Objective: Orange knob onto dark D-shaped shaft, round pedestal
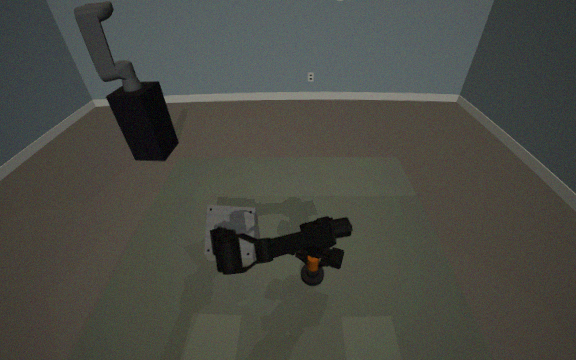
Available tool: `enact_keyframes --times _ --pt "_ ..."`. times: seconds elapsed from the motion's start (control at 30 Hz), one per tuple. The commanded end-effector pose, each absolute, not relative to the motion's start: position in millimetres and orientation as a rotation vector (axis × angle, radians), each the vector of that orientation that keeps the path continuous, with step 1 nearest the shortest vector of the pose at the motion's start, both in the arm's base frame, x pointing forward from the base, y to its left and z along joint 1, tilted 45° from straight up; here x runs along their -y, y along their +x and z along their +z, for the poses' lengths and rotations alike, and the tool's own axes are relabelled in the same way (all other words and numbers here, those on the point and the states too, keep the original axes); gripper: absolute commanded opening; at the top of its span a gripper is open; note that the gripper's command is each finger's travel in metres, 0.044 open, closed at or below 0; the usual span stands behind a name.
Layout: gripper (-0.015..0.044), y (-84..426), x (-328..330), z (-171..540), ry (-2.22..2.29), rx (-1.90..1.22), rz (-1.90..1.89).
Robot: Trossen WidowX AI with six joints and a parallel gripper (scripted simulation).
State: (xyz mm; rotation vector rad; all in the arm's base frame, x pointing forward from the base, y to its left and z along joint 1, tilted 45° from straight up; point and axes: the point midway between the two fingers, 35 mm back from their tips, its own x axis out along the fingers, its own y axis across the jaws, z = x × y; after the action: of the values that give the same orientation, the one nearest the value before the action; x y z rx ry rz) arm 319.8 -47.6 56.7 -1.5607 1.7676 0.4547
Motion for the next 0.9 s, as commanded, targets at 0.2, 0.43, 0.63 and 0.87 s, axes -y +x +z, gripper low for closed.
enact_keyframes --times 0.2,0.43,0.63,0.87 --pt "0.0000 321.2 47.9 56.3 -1.577 -1.763 0.472" --pt "0.0000 323.5 47.7 57.9 -1.577 -1.763 0.472" --pt "0.0000 324.4 49.6 56.2 -1.577 -1.763 0.471" --pt "0.0000 324.2 50.0 55.5 -1.577 -1.763 0.471"
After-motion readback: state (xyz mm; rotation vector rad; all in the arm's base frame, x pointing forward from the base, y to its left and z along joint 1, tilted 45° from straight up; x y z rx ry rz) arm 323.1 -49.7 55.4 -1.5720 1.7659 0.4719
